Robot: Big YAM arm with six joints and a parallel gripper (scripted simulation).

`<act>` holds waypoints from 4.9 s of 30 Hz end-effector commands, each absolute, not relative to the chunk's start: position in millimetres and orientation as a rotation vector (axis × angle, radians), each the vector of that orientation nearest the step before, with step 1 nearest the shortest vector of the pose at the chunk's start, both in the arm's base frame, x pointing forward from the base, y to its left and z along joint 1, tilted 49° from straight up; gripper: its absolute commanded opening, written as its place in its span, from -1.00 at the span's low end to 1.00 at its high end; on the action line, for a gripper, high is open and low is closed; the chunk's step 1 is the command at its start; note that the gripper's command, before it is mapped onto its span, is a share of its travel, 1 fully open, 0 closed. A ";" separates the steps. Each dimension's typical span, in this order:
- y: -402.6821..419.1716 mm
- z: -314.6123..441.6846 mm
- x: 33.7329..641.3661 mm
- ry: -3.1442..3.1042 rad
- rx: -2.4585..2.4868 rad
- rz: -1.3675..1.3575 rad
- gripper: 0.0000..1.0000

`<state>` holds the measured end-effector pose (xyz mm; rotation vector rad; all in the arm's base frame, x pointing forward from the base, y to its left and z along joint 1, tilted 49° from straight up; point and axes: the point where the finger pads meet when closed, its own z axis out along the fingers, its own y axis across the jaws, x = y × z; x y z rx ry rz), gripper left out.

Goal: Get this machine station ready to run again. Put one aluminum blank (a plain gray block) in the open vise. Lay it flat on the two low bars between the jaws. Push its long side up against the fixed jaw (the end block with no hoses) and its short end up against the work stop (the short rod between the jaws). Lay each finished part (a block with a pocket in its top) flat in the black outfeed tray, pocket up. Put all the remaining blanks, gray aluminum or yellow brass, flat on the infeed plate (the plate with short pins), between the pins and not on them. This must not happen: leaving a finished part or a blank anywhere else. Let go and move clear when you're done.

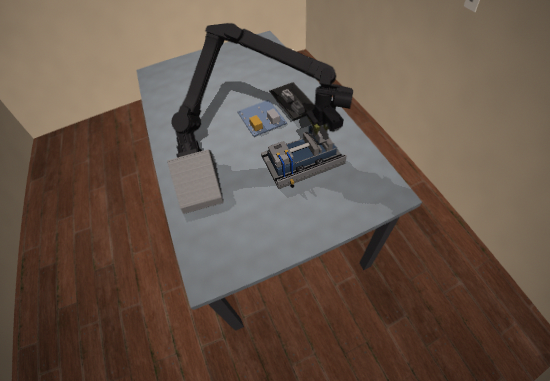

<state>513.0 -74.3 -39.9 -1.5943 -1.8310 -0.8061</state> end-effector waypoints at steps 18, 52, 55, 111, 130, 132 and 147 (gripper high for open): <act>-71.0 -33.9 521.7 -1.854 -1.591 -0.818 -1.00; -70.2 -33.9 521.5 -1.854 -1.590 -0.818 -1.00; -69.0 -34.3 520.6 -1.853 -1.590 -0.817 -1.00; -65.7 -28.7 520.1 -1.862 -1.596 -0.826 -1.00; -66.4 -28.2 521.9 -1.866 -1.596 -0.828 -1.00; -66.4 -28.2 522.0 -1.866 -1.596 -0.828 -1.00; -66.4 -28.2 522.1 -1.866 -1.596 -0.828 -1.00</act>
